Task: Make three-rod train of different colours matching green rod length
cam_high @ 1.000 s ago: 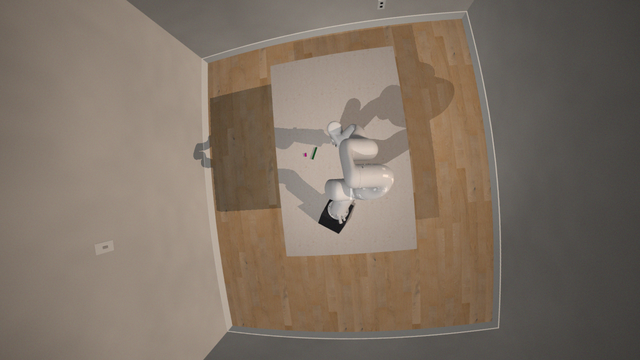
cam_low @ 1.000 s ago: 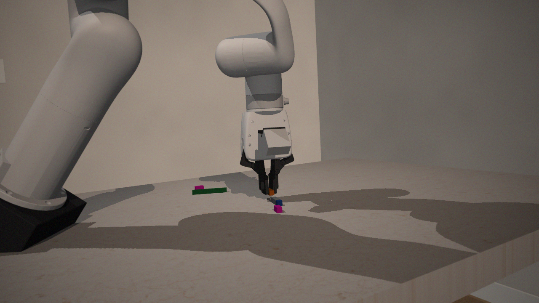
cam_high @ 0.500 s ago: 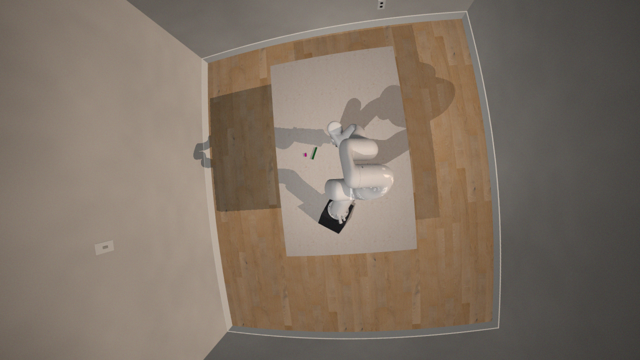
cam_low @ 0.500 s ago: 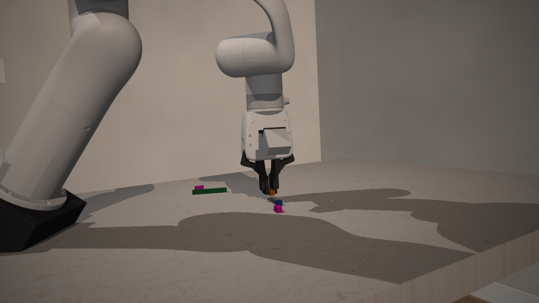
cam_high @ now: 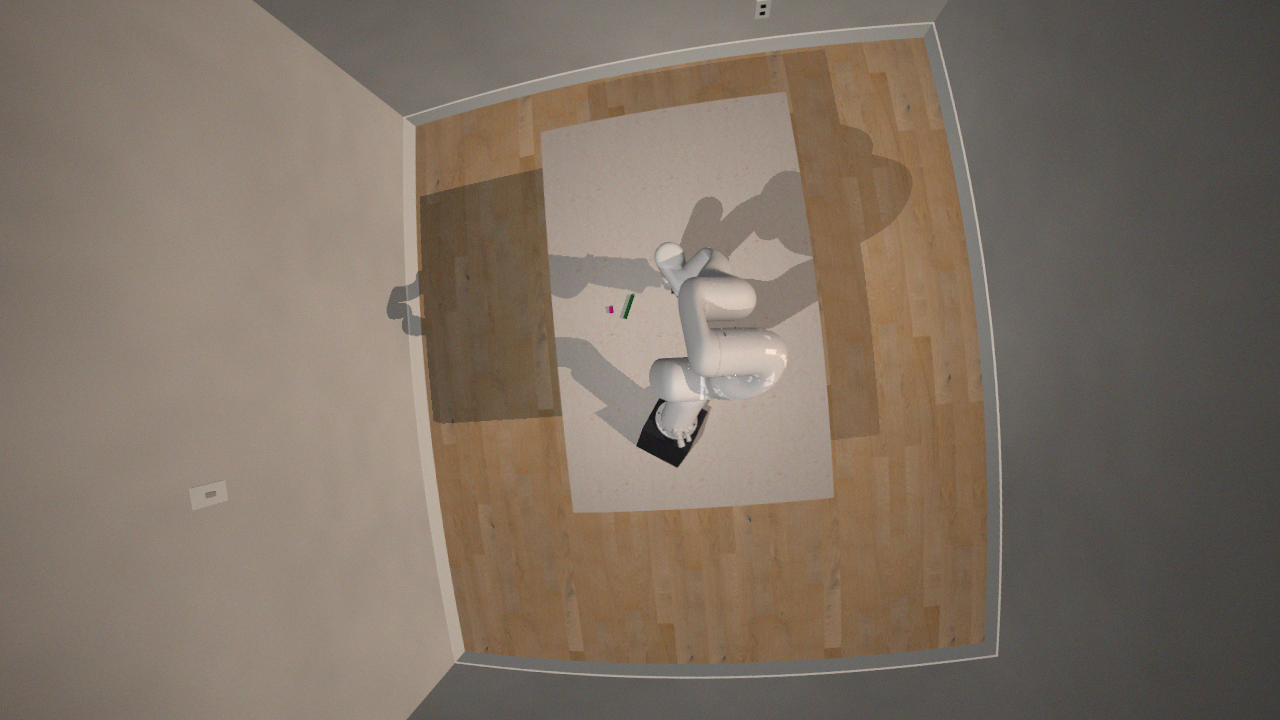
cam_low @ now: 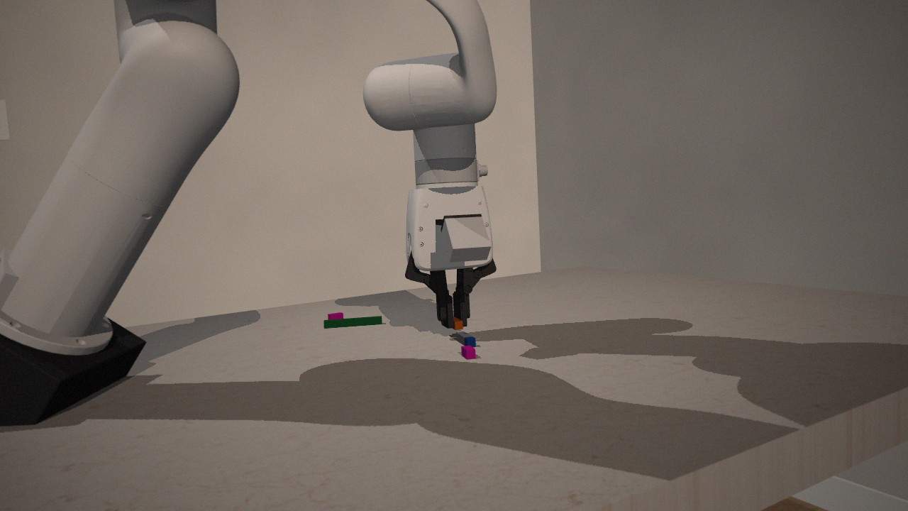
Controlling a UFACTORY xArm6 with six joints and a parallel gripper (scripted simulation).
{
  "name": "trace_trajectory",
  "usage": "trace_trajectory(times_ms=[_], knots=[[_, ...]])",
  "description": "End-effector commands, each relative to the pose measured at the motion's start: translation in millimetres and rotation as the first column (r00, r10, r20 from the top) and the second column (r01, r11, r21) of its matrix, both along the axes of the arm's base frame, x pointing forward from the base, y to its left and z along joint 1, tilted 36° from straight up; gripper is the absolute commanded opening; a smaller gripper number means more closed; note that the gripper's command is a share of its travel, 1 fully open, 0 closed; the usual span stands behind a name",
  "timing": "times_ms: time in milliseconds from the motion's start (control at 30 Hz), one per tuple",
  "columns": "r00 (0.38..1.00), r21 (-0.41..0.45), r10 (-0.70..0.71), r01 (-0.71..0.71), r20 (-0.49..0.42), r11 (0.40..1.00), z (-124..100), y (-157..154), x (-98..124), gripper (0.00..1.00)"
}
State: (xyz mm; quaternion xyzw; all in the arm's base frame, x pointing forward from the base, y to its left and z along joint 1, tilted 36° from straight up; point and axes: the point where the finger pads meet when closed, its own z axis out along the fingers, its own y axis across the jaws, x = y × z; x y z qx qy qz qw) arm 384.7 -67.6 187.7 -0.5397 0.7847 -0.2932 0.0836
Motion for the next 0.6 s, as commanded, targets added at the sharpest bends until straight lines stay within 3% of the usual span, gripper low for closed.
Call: trace_trajectory(times_ms=[0, 567], knots=[[1.0, 0.0, 0.001, -0.001, 0.003, 1.0, 1.2, 0.2, 0.7, 0.04], [1.0, 0.0, 0.001, -0.001, 0.003, 1.0, -5.9, -3.1, 4.7, 0.04]])
